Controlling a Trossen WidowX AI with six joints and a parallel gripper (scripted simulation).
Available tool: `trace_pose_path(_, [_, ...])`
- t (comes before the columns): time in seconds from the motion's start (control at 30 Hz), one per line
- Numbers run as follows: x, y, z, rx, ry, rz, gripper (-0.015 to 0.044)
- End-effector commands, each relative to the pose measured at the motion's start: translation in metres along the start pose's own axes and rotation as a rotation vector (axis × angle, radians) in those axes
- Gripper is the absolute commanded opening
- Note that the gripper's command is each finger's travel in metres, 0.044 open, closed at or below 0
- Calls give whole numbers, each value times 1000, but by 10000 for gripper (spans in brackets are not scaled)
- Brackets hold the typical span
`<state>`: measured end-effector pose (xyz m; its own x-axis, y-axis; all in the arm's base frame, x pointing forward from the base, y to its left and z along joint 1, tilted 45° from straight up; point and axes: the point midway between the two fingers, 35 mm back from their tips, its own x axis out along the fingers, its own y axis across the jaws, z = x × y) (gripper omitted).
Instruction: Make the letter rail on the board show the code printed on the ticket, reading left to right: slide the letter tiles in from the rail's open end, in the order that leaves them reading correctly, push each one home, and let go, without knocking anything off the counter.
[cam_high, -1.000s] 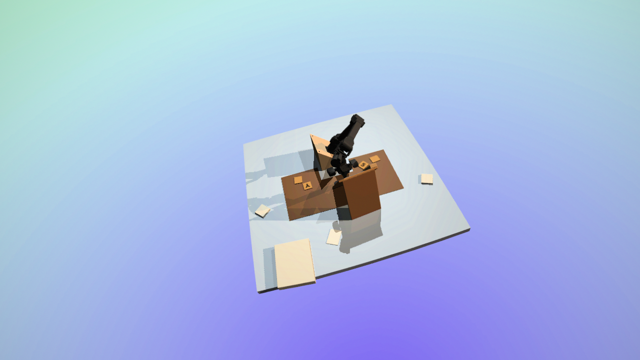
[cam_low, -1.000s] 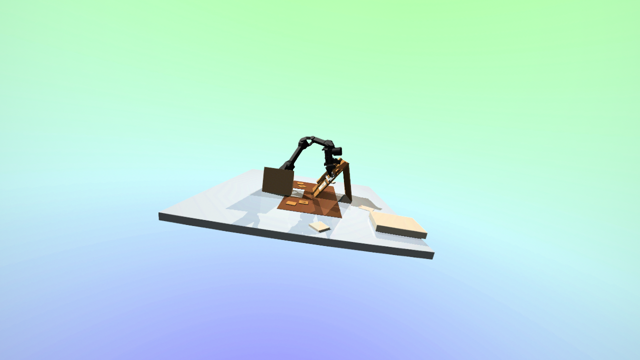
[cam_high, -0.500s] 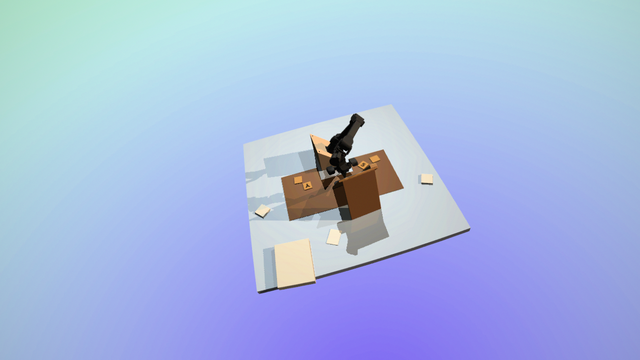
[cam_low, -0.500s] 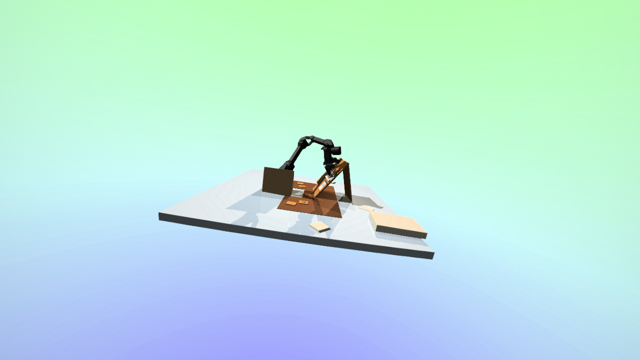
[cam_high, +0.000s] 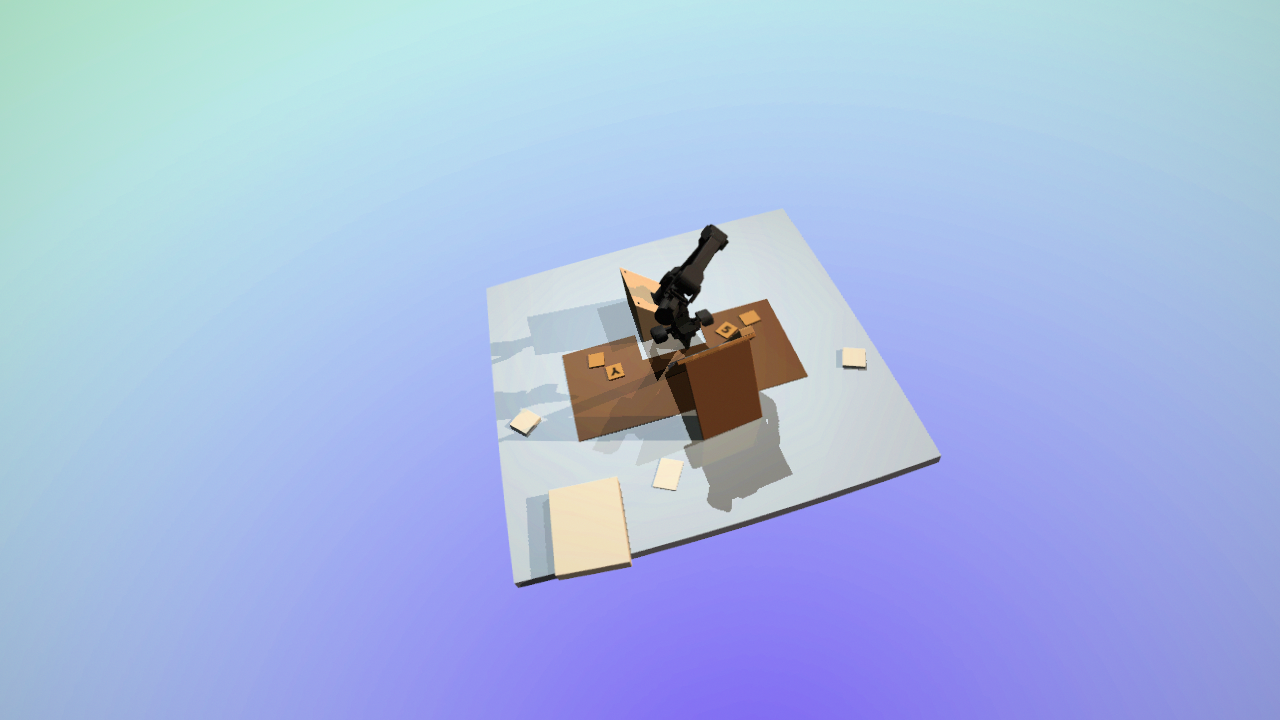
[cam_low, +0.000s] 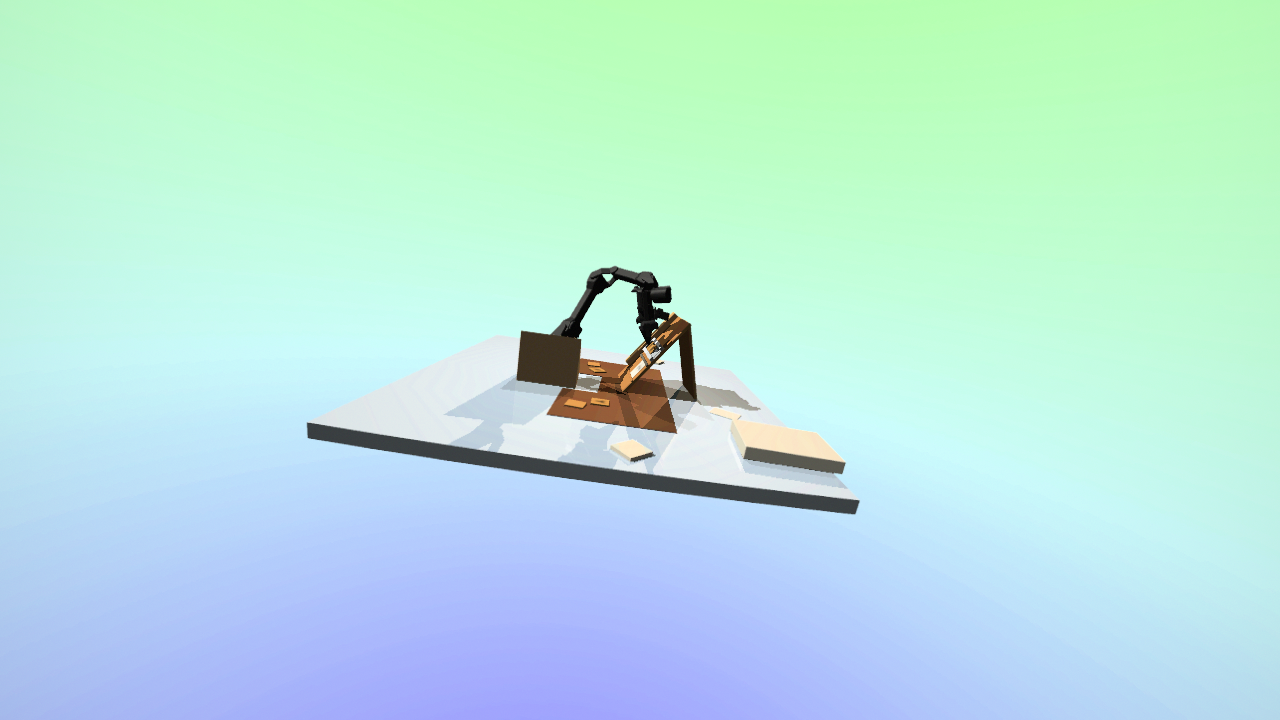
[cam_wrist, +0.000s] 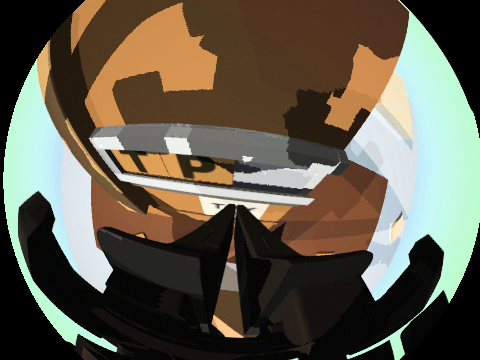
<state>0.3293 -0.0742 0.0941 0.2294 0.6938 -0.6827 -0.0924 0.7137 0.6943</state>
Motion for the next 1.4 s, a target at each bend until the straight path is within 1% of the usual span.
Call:
trace_pose_path(0.0, [-6,2,-2,-50,-14,-1,53])
trace_pose_path(0.23, [-70,29,-25,-615,-155,-74,236])
trace_pose_path(0.5, [-124,68,-62,-1272,-249,-284,440])
trace_pose_path(0.6, [-131,75,-69,-1389,-252,-334,440])
trace_pose_path(1.2, [-131,75,-69,-1389,-252,-334,440])
trace_pose_path(1.27, [-129,65,-68,-1348,-244,-320,387])
trace_pose_path(1.33, [-122,38,-67,-1236,-219,-285,340])
trace_pose_path(1.37, [-118,23,-67,-1174,-205,-267,340])
